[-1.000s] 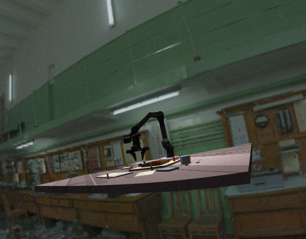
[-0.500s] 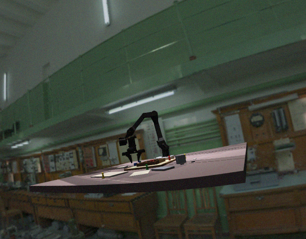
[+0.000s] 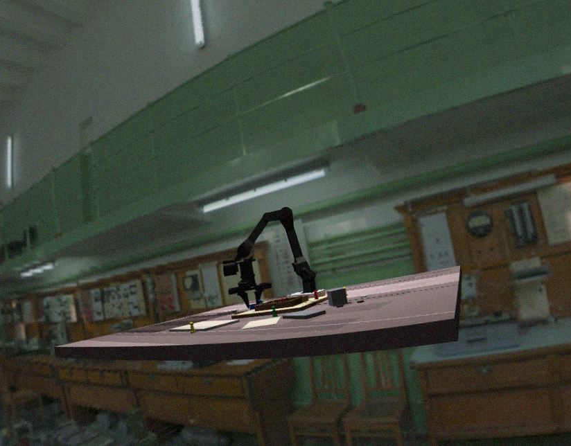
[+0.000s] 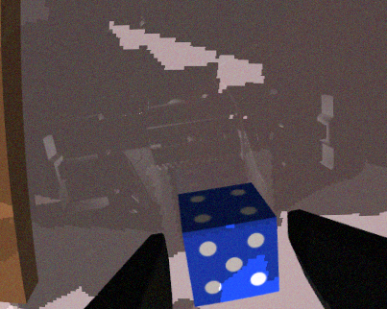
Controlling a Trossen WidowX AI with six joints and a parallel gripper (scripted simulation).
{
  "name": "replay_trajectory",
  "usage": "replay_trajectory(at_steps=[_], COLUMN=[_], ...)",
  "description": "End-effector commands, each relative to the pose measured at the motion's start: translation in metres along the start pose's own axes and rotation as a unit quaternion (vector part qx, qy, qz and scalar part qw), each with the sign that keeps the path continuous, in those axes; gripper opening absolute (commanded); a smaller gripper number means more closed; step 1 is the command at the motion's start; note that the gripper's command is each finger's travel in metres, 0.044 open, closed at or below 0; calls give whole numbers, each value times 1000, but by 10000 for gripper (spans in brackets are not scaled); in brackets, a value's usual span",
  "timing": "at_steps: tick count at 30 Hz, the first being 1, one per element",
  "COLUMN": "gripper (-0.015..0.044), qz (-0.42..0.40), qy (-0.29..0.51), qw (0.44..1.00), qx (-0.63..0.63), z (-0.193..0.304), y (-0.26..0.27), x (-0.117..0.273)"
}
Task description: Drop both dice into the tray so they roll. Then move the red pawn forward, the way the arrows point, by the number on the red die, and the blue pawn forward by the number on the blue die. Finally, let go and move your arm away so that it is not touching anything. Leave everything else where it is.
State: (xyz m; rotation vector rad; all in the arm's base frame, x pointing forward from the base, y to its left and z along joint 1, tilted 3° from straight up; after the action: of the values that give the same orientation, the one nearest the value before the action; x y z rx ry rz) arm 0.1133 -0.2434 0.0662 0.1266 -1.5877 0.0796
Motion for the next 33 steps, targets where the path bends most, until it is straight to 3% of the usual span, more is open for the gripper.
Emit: replay_trajectory(at_steps=[1,7,10,29,33], gripper=[118,78,0,0,0], qz=[-1,-1,-1,-1,-1], qy=[1,1,1,1,1], qw=[1000,1000,1000,1000,1000], qx=[-1,-1,-1,-1,-1], z=[0,0,0,-1,-1], y=[1,1,0,0,2], x=[-1,-1,2,113,122])
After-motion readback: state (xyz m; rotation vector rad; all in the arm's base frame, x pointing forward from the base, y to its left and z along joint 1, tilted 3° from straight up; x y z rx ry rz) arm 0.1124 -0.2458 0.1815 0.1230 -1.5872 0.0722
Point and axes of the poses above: the point midway between the two fingers, 35 mm back from their tips, its own x axis back along the fingers, its own y axis across the jaws, z = x × y, the point moved 6 cm from there along x, back along the fingers, and after that the axes turned 6 degrees about x, right-handed, at the moved point
